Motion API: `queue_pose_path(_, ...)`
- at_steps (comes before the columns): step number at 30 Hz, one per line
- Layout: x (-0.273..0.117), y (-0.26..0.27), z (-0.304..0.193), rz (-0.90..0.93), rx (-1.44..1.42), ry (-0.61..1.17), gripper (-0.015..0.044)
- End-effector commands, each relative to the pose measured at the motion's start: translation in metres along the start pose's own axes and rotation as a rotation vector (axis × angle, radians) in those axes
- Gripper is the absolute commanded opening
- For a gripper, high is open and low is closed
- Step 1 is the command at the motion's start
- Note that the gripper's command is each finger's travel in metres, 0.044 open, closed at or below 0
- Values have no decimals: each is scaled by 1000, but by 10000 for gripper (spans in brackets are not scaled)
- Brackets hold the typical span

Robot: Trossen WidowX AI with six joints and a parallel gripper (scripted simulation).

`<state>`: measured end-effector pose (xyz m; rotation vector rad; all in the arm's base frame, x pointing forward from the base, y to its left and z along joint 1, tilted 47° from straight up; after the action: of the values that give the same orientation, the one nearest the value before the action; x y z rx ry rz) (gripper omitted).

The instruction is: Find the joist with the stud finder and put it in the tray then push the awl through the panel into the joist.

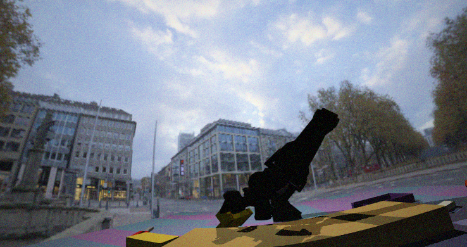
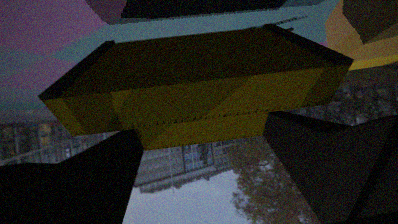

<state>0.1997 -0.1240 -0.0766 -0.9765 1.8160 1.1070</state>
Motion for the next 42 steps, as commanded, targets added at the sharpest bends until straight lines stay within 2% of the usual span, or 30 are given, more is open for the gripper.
queue_pose_path(1,3,0,6,5,1,-1,0)
queue_pose_path(4,4,0,7,6,1,-1,0)
queue_pose_path(18,3,-1,13,3,-4,-4,368)
queue_pose_path(19,2,-1,14,3,-4,-4,380)
queue_pose_path(42,2,-1,15,3,-4,-4,380)
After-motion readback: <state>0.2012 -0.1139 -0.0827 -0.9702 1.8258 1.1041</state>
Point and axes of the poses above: the point midway between the two fingers, 35 mm back from their tips, its own x axis out along the fingers, its own y axis across the jaws, z = x × y, the point moved 4 cm from there along -x, back along the fingers, and after that the axes turned 4 degrees about -x, right-handed, at the moved point
